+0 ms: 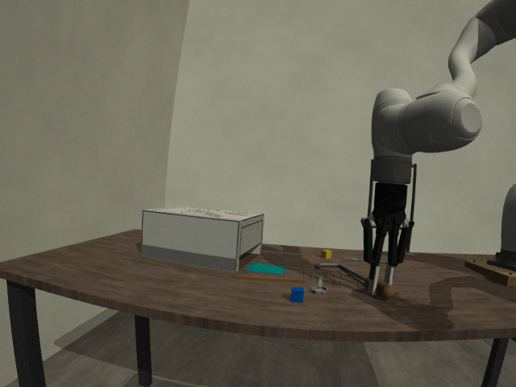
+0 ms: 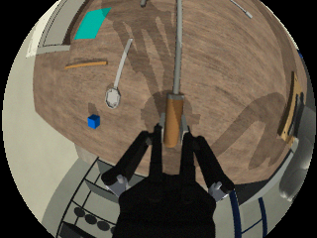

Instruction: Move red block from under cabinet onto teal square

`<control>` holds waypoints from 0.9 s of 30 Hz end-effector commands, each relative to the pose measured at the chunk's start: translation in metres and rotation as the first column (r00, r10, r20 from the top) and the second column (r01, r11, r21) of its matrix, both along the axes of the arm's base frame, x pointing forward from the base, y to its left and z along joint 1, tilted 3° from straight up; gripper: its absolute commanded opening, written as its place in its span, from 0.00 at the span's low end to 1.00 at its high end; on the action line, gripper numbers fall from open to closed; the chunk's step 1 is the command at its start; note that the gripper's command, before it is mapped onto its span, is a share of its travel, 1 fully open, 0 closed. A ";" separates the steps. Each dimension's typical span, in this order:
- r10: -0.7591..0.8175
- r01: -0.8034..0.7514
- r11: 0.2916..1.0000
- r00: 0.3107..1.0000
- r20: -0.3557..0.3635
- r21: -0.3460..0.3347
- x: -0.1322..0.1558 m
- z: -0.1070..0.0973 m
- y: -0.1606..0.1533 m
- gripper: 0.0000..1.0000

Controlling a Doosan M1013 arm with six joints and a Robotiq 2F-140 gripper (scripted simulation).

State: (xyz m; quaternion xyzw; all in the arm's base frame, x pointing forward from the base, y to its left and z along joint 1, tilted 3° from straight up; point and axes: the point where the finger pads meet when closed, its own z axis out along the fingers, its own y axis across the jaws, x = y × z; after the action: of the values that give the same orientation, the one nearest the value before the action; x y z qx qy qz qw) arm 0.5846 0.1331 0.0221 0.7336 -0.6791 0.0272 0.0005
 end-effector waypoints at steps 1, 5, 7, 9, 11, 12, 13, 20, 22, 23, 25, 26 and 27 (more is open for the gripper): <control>-0.003 0.003 1.000 1.000 -0.003 -0.002 0.000 -0.004 -0.003 0.00; -0.003 0.003 1.000 1.000 -0.003 -0.002 0.000 -0.004 -0.003 0.00; -0.003 0.003 1.000 1.000 -0.003 -0.002 0.000 -0.004 -0.003 0.00; -0.003 0.003 1.000 1.000 -0.003 -0.002 0.000 -0.004 -0.003 0.00; -0.003 0.003 1.000 1.000 -0.003 -0.002 0.000 -0.004 -0.003 0.00; -0.003 0.003 1.000 1.000 -0.003 -0.002 0.000 -0.004 -0.003 0.00; -0.003 0.003 1.000 1.000 -0.003 -0.002 0.000 -0.004 -0.003 0.00; -0.003 0.003 1.000 1.000 -0.003 -0.002 0.000 -0.001 -0.003 0.00; -0.003 0.003 1.000 1.000 -0.003 -0.002 0.000 0.000 -0.003 0.00; -0.003 0.003 1.000 1.000 -0.003 -0.002 -0.001 0.000 -0.003 0.00; -0.003 0.003 1.000 1.000 -0.003 -0.002 -0.001 0.000 -0.003 0.00; -0.003 0.003 1.000 1.000 -0.003 -0.002 -0.001 0.000 -0.003 0.00; -0.003 0.003 1.000 1.000 -0.003 -0.002 -0.001 0.000 -0.003 0.00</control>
State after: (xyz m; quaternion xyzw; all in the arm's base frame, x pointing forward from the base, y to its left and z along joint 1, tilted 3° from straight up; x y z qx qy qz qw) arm 0.5845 0.1331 0.0221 0.7336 -0.6791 0.0271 0.0006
